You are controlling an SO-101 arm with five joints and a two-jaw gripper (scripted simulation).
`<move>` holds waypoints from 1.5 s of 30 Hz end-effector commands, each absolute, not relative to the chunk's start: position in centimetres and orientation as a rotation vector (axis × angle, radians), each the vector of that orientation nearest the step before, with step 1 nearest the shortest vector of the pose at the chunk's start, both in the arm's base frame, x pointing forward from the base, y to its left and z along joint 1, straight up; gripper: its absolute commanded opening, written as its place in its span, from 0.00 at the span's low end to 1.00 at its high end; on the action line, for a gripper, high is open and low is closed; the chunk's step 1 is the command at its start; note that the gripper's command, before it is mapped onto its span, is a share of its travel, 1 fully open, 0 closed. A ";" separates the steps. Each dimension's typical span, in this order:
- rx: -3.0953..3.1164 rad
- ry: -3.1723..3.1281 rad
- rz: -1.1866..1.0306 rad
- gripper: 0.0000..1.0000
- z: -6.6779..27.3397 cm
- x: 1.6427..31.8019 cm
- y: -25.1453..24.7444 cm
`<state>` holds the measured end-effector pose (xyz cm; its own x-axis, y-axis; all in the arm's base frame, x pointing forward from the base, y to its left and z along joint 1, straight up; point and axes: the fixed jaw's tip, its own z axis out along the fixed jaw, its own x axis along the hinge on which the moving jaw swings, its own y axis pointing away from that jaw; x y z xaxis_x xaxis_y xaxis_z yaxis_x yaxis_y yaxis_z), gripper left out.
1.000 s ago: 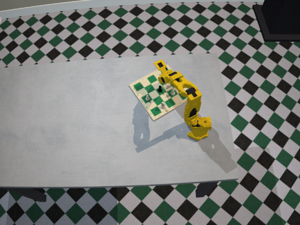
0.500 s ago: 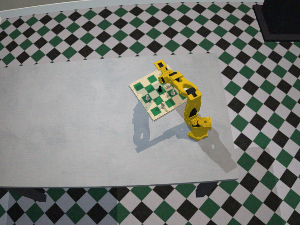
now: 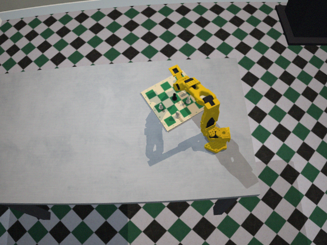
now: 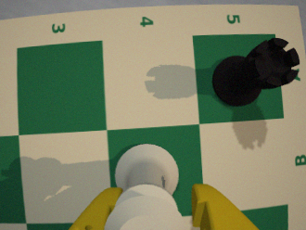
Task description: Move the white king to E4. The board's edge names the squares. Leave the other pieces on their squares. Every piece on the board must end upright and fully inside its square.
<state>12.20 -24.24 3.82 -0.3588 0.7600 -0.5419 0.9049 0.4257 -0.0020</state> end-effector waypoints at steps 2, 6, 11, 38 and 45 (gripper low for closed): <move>1.425 2.232 -0.406 0.12 3.6 11.9 -24.1; 1.425 2.232 -0.406 0.12 3.6 11.9 -24.1; 1.425 2.232 -0.406 0.12 3.7 12.0 -24.2; 1.424 2.232 -0.406 0.08 4.0 12.1 -24.4; 1.424 2.232 -0.406 0.03 4.0 12.1 -24.4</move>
<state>12.24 -24.37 4.26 -0.3597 0.7635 -0.5363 0.9052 0.4251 -0.0020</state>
